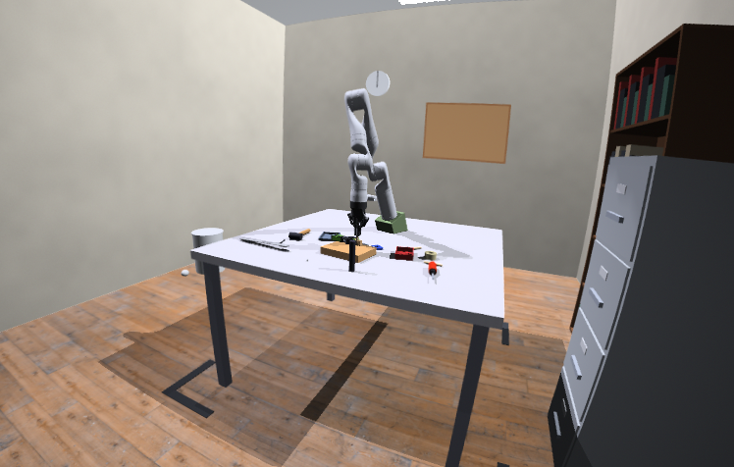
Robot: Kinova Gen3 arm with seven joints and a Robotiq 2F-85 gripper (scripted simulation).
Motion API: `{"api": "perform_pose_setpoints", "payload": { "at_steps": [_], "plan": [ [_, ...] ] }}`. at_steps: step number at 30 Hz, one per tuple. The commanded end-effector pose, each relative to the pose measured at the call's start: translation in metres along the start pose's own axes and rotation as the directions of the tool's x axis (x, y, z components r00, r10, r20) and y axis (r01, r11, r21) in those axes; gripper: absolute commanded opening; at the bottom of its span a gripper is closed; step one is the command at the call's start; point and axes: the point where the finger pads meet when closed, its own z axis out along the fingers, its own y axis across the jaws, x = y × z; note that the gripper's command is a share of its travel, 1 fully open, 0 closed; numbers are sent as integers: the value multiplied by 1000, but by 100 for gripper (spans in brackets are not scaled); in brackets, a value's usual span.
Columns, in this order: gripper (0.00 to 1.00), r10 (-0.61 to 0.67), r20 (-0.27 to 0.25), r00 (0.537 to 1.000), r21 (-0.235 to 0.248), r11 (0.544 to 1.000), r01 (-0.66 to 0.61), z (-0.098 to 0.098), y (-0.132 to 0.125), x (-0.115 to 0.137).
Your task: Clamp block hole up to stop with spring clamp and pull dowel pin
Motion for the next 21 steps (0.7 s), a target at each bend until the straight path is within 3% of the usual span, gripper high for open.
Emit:
{"api": "perform_pose_setpoints", "payload": {
  "at_steps": [1,21],
  "plan": [
    [10,23,2,1000,-1,1000,-23,-1,1,0],
    [10,154,2,988,-2,988,-154,-1,1,0]
  ]
}}
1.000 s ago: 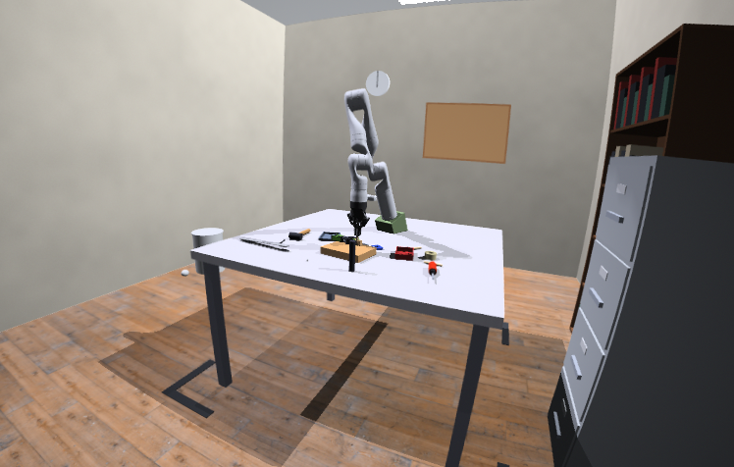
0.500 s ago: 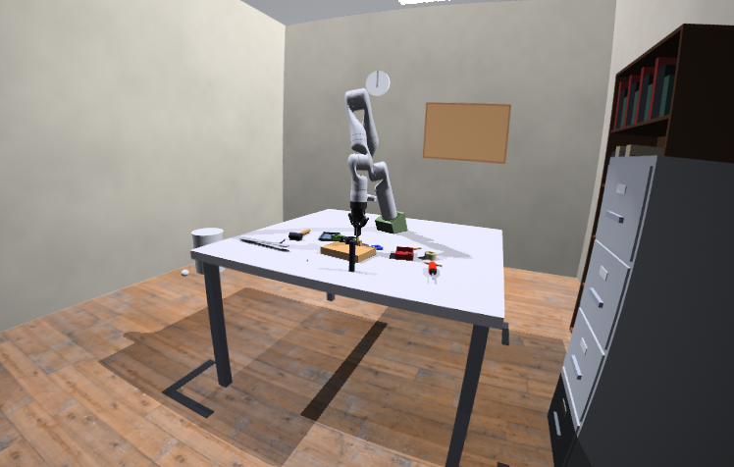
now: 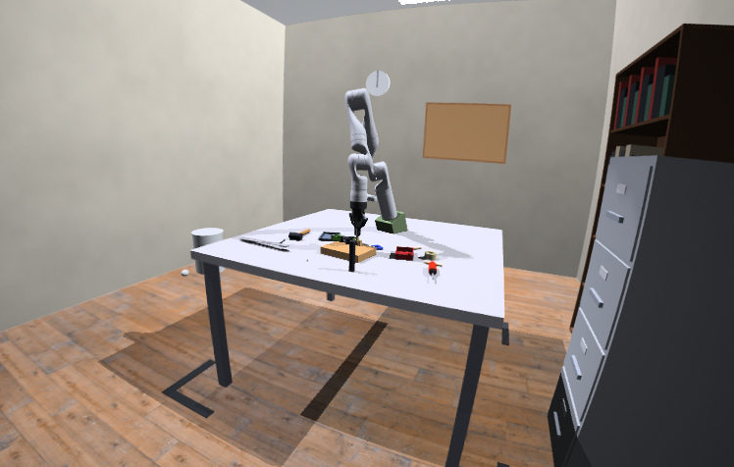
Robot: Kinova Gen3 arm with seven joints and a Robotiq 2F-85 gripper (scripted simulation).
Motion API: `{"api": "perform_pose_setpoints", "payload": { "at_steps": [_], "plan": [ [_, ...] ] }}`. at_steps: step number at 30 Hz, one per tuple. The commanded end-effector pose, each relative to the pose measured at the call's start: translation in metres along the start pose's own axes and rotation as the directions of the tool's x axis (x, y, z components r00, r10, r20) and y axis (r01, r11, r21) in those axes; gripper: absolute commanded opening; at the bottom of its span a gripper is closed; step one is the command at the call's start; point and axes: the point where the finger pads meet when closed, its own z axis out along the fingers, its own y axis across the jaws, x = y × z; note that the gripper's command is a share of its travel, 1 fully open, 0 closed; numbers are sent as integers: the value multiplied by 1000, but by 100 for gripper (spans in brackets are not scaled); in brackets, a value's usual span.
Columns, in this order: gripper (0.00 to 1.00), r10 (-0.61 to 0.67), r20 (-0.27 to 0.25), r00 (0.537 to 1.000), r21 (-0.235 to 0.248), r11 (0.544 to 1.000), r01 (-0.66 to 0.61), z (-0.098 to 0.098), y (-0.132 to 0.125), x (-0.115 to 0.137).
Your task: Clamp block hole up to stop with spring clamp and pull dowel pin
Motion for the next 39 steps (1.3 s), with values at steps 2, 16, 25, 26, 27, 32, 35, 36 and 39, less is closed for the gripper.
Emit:
{"api": "perform_pose_setpoints", "payload": {
  "at_steps": [2,16,25,26,27,32,35,36,39],
  "plan": [
    [10,30,2,1000,-2,1000,-30,-1,1,0],
    [10,116,2,993,-2,993,-116,-1,1,0],
    [10,165,2,986,-2,986,-165,-1,1,0],
    [10,172,2,985,-2,985,-172,-1,1,0],
    [10,179,2,984,-2,984,-179,-1,1,0],
    [10,213,1,977,-2,977,-213,-1,1,0],
    [10,234,1,972,-2,972,-234,-1,1,0],
    [10,240,1,971,-2,971,-240,-1,1,0],
    [10,261,1,965,-2,965,-261,-1,1,0]
  ]
}}
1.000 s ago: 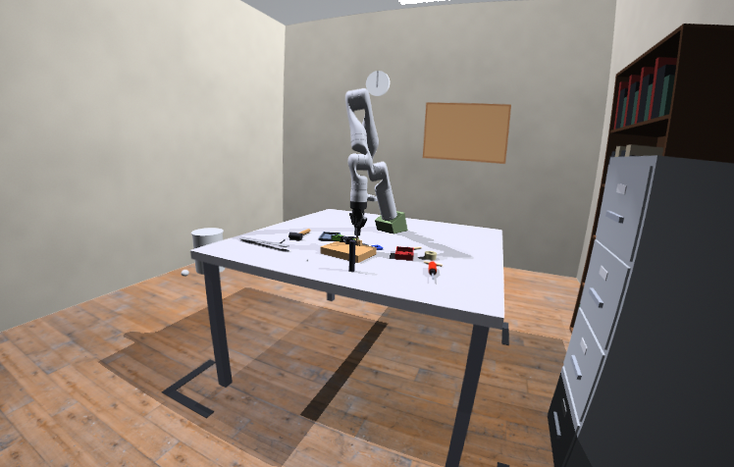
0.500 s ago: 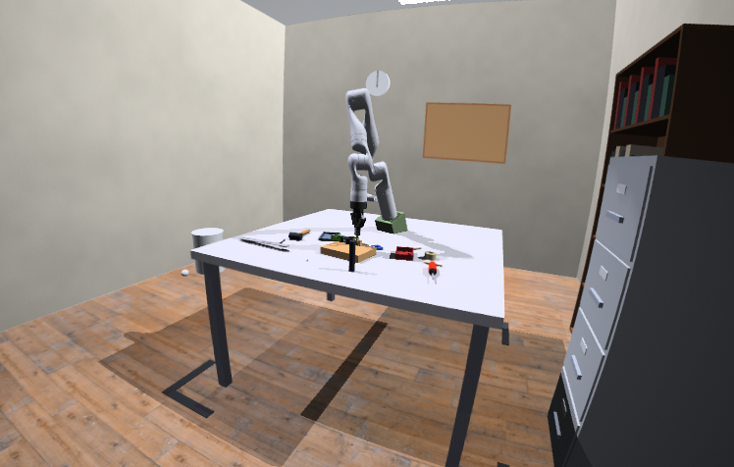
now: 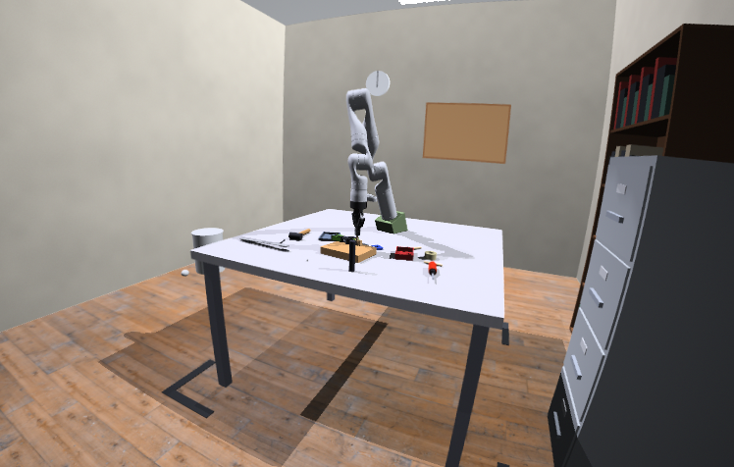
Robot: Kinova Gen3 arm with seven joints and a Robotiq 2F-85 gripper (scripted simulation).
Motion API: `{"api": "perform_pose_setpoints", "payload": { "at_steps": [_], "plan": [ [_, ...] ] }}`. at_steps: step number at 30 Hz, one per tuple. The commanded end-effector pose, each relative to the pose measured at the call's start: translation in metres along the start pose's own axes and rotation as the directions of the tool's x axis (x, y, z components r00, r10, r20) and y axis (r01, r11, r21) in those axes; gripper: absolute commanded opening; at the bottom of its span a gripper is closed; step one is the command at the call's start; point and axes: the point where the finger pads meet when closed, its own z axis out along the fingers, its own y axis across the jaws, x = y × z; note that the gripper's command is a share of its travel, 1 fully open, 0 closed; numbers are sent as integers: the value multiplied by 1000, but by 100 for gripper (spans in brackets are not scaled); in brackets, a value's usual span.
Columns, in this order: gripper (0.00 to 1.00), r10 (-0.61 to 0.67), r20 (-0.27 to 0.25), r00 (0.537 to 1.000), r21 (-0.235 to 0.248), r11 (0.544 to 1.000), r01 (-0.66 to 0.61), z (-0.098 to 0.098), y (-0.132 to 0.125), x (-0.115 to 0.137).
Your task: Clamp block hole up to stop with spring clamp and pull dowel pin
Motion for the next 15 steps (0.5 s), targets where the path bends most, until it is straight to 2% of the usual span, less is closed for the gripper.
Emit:
{"api": "perform_pose_setpoints", "payload": {
  "at_steps": [1,15],
  "plan": [
    [10,15,1,1000,-2,1000,-15,-1,1,0],
    [10,-62,1,998,-2,998,62,-1,1,0]
  ]
}}
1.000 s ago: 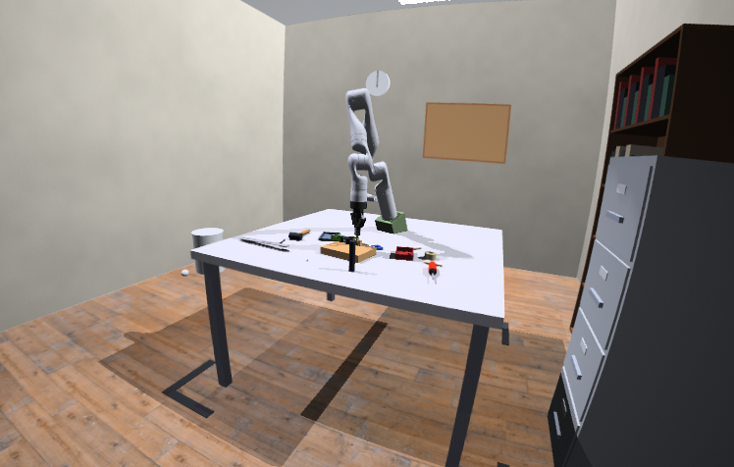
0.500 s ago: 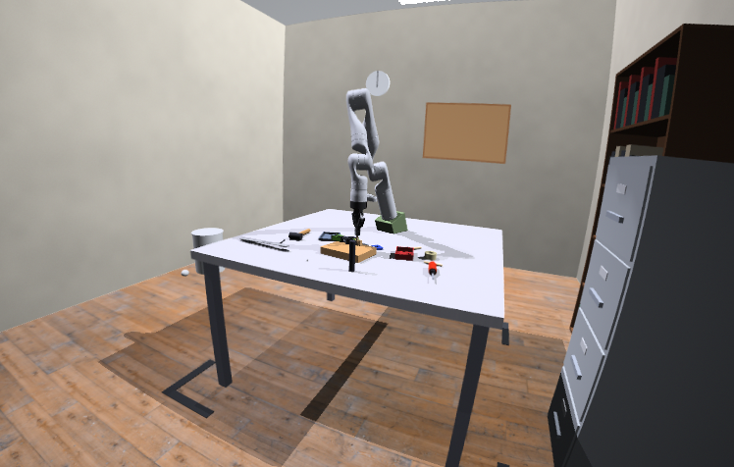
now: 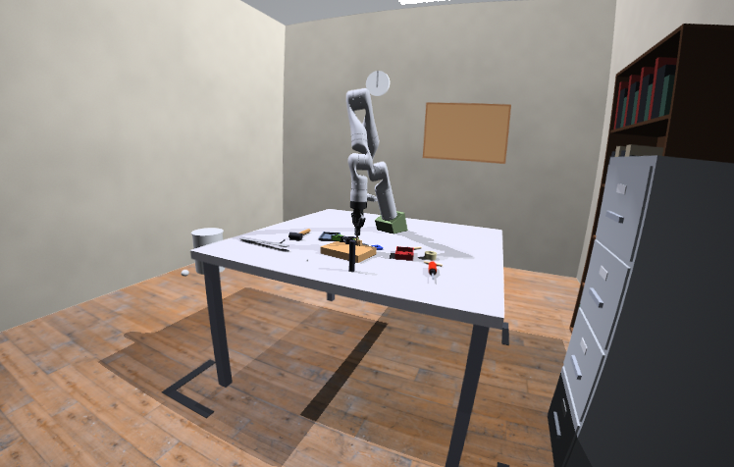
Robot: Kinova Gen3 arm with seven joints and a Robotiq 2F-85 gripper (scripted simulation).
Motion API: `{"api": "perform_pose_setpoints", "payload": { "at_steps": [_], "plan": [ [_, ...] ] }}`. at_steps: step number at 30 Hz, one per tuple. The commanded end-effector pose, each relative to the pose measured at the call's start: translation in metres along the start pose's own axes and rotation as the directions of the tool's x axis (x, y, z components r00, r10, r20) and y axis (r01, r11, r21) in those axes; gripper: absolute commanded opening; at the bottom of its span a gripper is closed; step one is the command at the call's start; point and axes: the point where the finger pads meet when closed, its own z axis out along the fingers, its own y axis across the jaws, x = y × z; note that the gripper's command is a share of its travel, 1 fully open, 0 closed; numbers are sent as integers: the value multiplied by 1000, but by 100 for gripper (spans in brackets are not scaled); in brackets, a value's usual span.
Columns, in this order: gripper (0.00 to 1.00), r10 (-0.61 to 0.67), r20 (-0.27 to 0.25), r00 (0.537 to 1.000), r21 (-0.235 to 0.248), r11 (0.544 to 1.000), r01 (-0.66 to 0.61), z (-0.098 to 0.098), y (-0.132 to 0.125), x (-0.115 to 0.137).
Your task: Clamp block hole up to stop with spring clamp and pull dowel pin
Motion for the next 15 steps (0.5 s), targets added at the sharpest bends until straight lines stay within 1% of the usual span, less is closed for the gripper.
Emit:
{"api": "perform_pose_setpoints", "payload": {
  "at_steps": [1,15],
  "plan": [
    [10,-21,0,1000,-2,1000,21,-1,1,0],
    [10,-100,0,995,-2,995,100,-1,1,0]
  ]
}}
